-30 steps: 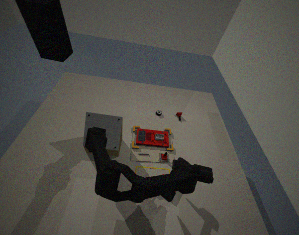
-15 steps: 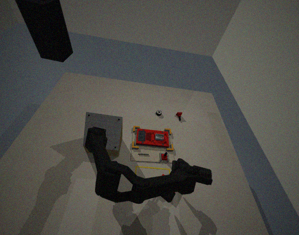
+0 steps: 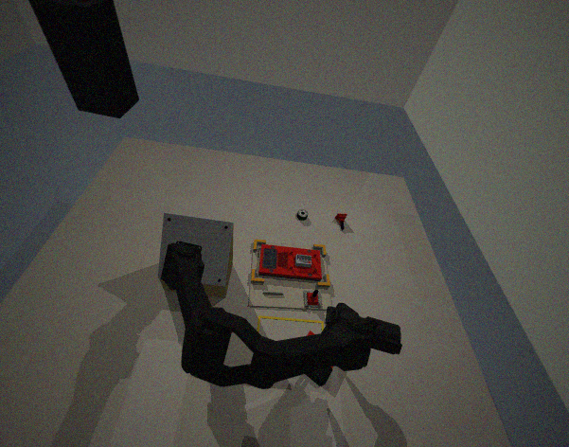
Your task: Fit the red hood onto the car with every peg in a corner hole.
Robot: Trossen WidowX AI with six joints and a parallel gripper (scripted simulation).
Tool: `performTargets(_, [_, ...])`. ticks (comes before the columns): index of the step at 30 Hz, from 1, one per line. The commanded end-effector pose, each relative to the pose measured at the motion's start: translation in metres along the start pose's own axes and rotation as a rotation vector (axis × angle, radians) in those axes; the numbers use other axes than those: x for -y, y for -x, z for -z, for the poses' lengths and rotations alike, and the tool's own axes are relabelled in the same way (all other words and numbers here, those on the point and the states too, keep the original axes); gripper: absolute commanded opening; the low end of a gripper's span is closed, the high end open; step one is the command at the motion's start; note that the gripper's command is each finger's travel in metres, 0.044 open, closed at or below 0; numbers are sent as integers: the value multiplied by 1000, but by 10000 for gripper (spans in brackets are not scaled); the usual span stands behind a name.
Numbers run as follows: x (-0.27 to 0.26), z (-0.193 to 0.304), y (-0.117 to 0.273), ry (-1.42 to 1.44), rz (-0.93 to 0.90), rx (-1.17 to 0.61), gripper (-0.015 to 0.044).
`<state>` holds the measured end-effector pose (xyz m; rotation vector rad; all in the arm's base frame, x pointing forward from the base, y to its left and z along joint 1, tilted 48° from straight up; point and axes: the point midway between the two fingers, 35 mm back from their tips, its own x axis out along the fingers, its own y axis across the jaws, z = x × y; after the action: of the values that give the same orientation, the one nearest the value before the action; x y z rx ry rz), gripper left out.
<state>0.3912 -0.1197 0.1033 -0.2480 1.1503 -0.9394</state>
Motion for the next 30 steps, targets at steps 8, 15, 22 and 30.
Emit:
performTargets(8, [0,3,-9,9,2,-7,440])
performTargets(15, [0,3,-12,9,2,-7,440])
performTargets(22, [1,3,-16,9,3,-7,440])
performTargets(30, [1,3,-21,9,3,-6,440])
